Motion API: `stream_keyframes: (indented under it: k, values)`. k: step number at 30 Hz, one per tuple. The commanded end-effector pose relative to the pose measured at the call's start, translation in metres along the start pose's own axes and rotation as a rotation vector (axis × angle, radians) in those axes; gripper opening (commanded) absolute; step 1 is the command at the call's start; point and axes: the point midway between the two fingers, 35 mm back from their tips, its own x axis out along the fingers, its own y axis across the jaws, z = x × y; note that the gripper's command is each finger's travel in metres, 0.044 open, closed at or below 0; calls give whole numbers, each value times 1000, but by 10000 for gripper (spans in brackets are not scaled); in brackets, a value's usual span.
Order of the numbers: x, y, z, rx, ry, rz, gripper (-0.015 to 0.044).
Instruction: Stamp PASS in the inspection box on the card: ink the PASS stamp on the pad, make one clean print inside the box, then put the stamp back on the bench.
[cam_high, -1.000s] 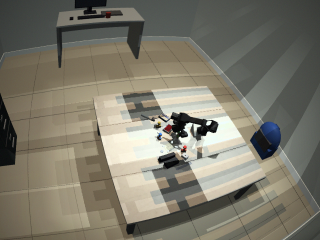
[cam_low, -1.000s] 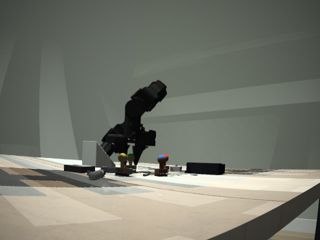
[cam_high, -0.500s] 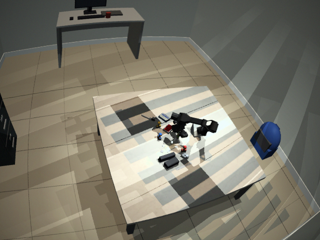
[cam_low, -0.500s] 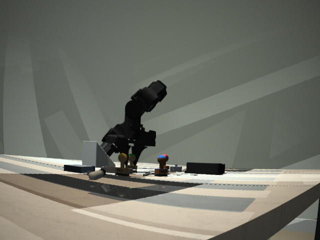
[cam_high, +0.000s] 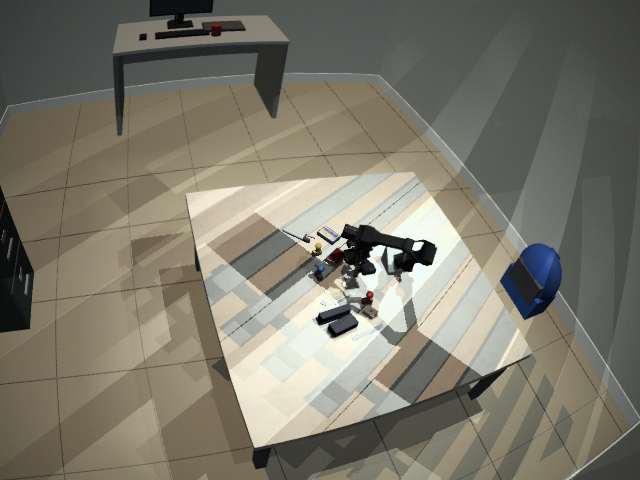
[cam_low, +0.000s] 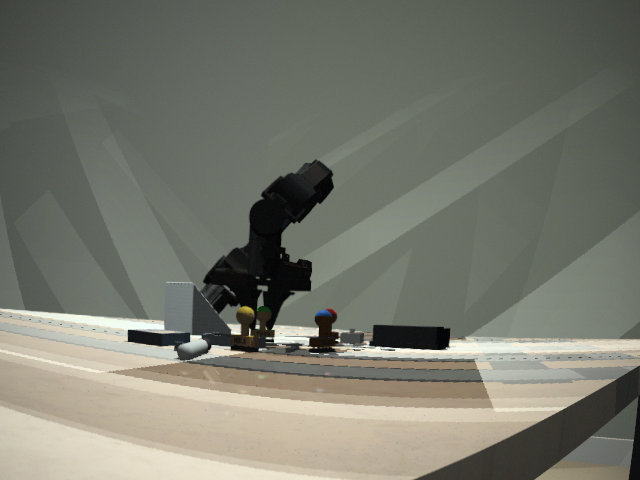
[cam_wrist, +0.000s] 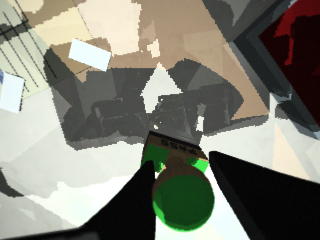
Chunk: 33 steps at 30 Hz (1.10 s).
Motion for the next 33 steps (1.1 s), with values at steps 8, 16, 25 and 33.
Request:
stream_keyframes:
  k: [8, 16, 25, 33]
  values:
    - [-6, -1, 1, -5, 1, -5, 0]
    - [-10, -2, 1, -5, 1, -5, 0]
    - [-14, -2, 1, -5, 1, -5, 0]
    - [-18, -3, 2, -4, 2, -5, 0]
